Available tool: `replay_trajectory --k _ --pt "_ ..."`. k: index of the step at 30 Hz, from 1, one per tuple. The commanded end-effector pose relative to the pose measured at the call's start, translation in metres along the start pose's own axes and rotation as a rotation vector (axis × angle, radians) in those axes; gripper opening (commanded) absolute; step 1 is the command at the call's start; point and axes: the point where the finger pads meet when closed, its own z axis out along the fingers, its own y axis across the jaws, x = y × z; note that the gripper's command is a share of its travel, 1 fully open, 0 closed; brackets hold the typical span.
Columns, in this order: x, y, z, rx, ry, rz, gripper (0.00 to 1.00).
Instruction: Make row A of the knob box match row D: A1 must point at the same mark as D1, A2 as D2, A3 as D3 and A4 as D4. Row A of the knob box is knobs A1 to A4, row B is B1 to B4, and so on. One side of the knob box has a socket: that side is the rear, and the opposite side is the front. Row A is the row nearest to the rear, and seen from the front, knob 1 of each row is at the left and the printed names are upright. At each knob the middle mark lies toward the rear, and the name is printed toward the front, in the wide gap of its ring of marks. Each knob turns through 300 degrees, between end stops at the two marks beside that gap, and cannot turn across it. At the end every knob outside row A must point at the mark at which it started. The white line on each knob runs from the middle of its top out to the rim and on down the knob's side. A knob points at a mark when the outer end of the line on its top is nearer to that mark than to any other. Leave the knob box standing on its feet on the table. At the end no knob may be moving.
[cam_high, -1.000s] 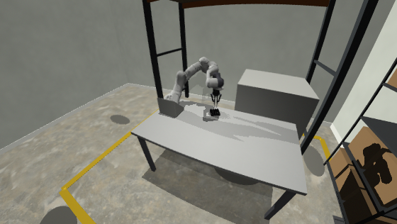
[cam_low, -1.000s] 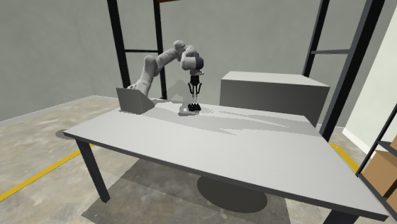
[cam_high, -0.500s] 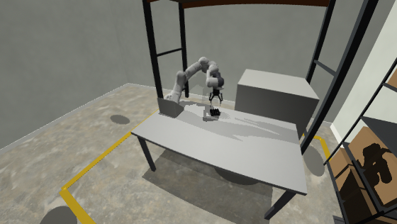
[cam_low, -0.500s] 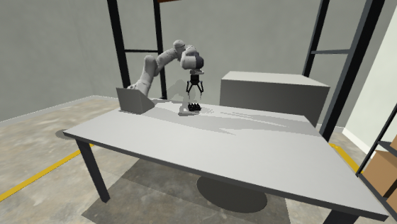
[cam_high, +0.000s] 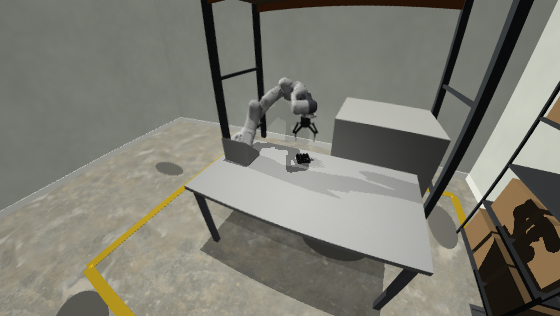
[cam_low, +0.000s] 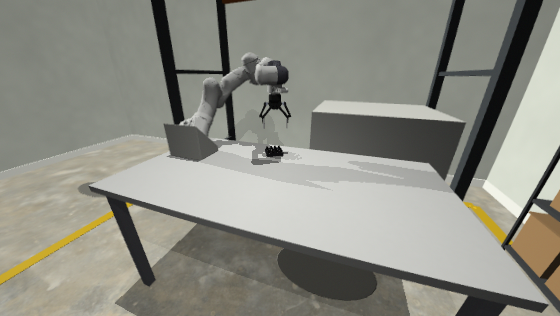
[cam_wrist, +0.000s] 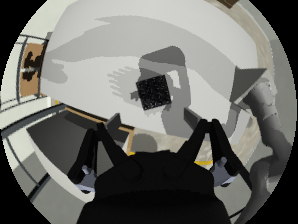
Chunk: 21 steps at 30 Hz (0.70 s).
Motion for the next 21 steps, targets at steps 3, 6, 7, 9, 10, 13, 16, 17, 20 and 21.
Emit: replay_trajectory --k 3,6,7,9,10,13,16,17,20,21 --pt "-0.004 0.004 -0.023 -0.012 -0.013 0.02 1.0" --pt "-0.004 0.004 -0.028 -0.012 -0.013 0.02 1.0" --pt "-0.004 0.004 -0.028 -0.012 -0.013 0.02 1.0" --pt "-0.004 0.004 -0.028 -0.012 -0.013 0.02 1.0" --pt "-0.004 0.004 -0.028 -0.012 -0.013 0.02 1.0" --pt "-0.004 0.004 -0.028 -0.012 -0.013 0.02 1.0" --pt "-0.004 0.004 -0.028 -0.012 -0.013 0.02 1.0" --pt "-0.004 0.004 -0.028 -0.012 -0.013 0.02 1.0" --pt "-0.004 0.004 -0.028 -0.012 -0.013 0.02 1.0" --pt "-0.004 0.004 -0.028 -0.012 -0.013 0.02 1.0"
